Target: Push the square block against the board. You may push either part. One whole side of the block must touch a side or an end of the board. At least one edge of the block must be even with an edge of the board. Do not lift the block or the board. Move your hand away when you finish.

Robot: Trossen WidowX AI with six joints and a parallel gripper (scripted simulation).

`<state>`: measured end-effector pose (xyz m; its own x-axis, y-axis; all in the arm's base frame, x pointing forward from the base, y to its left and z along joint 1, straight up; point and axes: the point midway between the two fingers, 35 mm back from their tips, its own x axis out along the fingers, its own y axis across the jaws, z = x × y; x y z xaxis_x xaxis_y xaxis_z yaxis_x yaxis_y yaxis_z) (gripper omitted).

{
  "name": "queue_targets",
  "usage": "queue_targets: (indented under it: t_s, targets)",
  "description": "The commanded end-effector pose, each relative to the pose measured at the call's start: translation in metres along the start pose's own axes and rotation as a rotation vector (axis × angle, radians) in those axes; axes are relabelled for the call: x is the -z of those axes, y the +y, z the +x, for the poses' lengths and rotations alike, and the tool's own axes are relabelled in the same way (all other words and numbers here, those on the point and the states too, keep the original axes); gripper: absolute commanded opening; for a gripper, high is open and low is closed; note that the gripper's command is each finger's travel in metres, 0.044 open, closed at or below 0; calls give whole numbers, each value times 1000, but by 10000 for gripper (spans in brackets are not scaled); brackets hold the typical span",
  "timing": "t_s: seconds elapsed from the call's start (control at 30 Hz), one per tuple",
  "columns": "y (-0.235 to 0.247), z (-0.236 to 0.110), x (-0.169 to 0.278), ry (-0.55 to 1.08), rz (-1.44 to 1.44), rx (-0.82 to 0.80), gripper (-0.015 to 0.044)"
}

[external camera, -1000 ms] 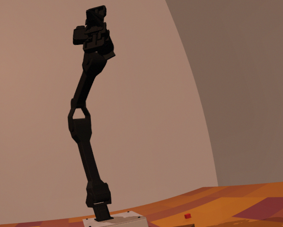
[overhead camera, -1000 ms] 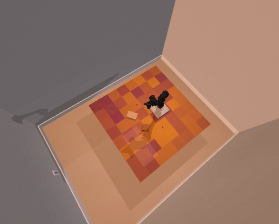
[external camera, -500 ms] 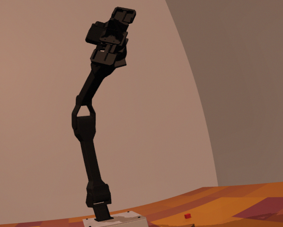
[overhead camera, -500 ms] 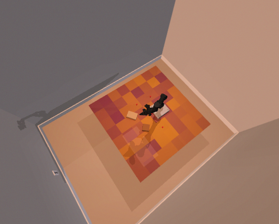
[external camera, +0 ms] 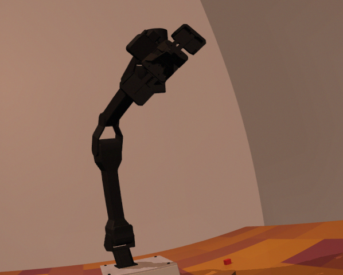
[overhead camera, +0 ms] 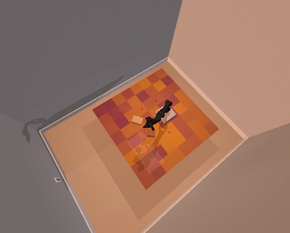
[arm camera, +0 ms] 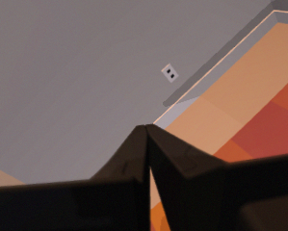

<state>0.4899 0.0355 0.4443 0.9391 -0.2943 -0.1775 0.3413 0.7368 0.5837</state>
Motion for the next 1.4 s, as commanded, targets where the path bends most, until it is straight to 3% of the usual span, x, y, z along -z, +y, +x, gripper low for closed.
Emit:
queue_targets:
  t_s: [0.0, 0.67, 1.37]
  targets:
    - [-5, 11, 19, 62, -98, 17, 0]
    - [-59, 56, 143, 489, -622, 73, 0]
    - [-132, 56, 261, 1018, -1075, -33, 0]
